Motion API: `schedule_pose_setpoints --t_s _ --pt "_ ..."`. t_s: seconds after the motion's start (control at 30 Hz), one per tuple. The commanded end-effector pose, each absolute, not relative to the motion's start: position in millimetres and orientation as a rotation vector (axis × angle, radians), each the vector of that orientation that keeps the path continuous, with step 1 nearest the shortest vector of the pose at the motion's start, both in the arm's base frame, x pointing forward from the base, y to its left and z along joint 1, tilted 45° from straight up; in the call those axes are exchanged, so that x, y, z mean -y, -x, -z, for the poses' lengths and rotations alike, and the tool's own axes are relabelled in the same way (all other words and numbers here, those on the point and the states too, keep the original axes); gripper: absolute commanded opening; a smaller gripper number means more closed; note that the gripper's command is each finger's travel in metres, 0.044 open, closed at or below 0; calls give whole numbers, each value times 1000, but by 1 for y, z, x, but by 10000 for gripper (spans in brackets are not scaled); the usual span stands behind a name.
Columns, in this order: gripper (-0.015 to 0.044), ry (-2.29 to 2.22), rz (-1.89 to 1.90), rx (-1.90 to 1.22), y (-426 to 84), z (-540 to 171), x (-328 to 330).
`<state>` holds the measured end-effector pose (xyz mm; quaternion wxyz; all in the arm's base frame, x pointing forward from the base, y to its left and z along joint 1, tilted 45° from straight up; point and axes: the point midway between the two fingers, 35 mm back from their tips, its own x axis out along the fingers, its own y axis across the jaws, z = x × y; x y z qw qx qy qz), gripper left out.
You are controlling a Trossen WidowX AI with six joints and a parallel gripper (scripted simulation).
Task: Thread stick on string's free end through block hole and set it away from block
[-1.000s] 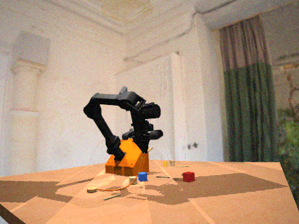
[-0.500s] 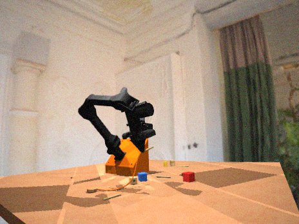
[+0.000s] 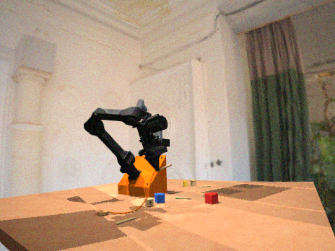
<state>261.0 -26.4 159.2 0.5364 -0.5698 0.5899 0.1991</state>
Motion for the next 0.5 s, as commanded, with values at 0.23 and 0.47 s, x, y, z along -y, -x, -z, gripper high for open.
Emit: schedule_pose_setpoints --t_s 0.23,0.47 --pt "0 1211 -231 -1362 -240 -156 23" --pt "0 1099 -76 -1312 -226 -152 23"
